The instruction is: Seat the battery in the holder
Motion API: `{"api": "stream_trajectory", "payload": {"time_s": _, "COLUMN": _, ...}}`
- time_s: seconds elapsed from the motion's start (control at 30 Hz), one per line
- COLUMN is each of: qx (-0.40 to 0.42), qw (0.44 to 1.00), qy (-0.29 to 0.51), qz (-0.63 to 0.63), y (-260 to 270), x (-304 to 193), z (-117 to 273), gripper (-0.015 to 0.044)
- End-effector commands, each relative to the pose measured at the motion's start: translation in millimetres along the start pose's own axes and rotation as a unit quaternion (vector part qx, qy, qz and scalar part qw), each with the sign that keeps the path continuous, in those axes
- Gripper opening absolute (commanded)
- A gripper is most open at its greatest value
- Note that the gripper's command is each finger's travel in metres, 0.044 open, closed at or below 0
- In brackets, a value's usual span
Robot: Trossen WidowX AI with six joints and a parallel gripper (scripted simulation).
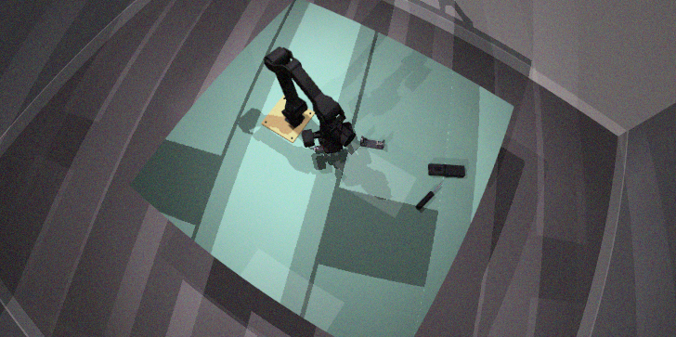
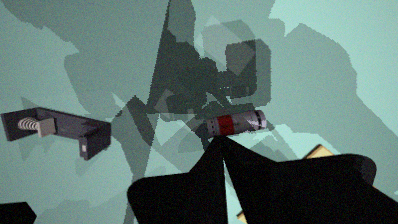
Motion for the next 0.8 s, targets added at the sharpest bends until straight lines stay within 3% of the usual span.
{"api": "stream_trajectory", "payload": {"time_s": 0.0, "qx": 0.003, "qw": 1.0, "qy": -0.003, "qz": 0.0, "y": 2, "x": 2, "z": 15, "gripper": 0.0}}
{"api": "stream_trajectory", "payload": {"time_s": 0.33, "qx": 0.001, "qw": 1.0, "qy": -0.001, "qz": 0.002, "y": -3, "x": 0, "z": 77, "gripper": 0.0}}
{"api": "stream_trajectory", "payload": {"time_s": 0.77, "qx": -0.002, "qw": 1.0, "qy": 0.002, "qz": -0.001, "y": -3, "x": 0, "z": 74, "gripper": 0.0}}
Point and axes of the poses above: the point midway between the two fingers, 35 mm back from their tips, its own z axis back along the fingers, its own y axis across the jaws, x = y × z, the point moved 8 cm from there along z, back along the fingers, and after that the axes turned 13 degrees about -z, right-handed, at the moved point
